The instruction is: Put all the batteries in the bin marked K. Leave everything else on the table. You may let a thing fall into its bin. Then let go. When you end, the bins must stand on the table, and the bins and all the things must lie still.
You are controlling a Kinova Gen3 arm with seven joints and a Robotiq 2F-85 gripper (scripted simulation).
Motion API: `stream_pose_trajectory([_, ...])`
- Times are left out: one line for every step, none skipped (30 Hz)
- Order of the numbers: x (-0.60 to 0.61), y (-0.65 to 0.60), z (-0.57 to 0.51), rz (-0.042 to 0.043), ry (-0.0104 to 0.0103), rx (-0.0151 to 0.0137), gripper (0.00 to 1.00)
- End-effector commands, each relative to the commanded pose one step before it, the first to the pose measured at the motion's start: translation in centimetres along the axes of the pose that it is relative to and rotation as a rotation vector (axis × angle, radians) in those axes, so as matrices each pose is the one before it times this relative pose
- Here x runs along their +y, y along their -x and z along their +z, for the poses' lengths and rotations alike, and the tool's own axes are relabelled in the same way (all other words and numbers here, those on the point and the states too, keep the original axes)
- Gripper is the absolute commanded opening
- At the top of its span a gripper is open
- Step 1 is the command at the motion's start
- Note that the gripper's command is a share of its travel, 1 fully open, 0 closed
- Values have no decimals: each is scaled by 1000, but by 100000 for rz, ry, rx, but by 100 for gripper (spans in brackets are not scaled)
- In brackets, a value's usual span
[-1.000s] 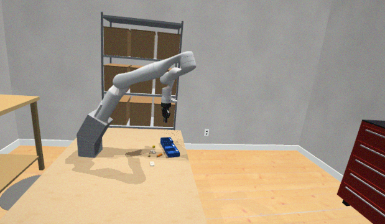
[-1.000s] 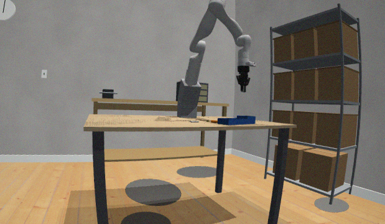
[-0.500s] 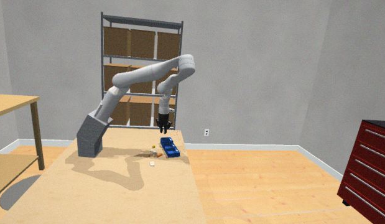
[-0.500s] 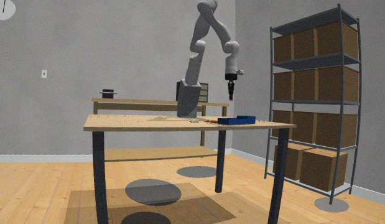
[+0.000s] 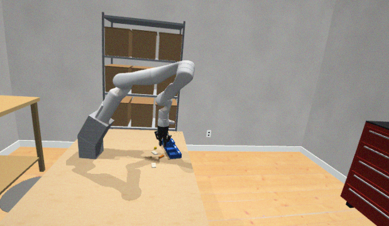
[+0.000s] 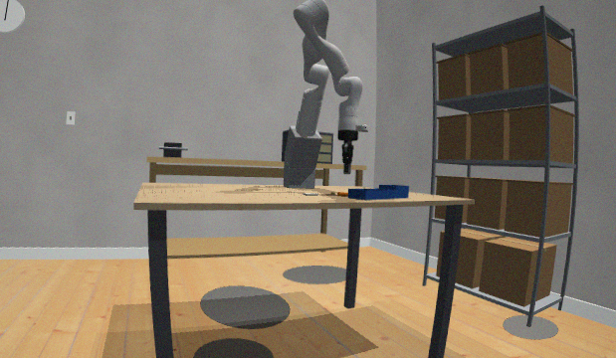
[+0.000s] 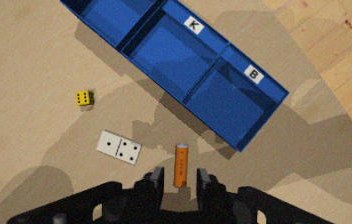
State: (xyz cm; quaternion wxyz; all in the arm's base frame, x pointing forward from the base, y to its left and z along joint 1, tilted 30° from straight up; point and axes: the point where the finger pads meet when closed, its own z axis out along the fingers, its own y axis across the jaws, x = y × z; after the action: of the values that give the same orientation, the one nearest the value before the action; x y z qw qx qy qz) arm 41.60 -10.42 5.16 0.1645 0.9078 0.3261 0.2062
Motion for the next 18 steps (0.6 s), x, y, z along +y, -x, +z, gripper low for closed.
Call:
stream_pose_trajectory([345, 1436, 411, 2660, -543, -1356, 29])
stream_pose_trajectory([4, 16, 0, 0, 0, 0, 29])
stream_pose_trajectory([-2, -15, 0, 0, 0, 0, 29])
stream_pose_trajectory([0, 0, 0, 0, 0, 0, 29])
stream_pose_trajectory([0, 0, 0, 0, 0, 0, 29])
stream_pose_trajectory([-17, -66, 0, 0, 1, 0, 29])
stream_pose_trajectory([-15, -67, 1, 0, 0, 2, 29])
stream_pose_trajectory([-17, -72, 0, 0, -1, 2, 29])
stream_pose_trajectory([-19, -74, 0, 0, -1, 1, 29])
stream_pose_trajectory([-19, -74, 0, 0, 0, 1, 29])
stream_pose_trajectory([-20, -71, 0, 0, 0, 1, 29])
stream_pose_trajectory([-19, -67, 0, 0, 0, 0, 29])
stream_pose_trajectory([-19, -62, 0, 0, 0, 0, 29])
stream_pose_trajectory([-18, -56, 0, 0, 0, 0, 29])
stream_pose_trajectory([-17, -51, 0, 0, 0, 0, 29])
stream_pose_trajectory([-16, -45, 0, 0, 0, 0, 29])
stream_pose_trajectory([-14, -39, 0, 0, 0, 0, 29])
stream_pose_trajectory([-13, -33, 0, 0, 0, 0, 29])
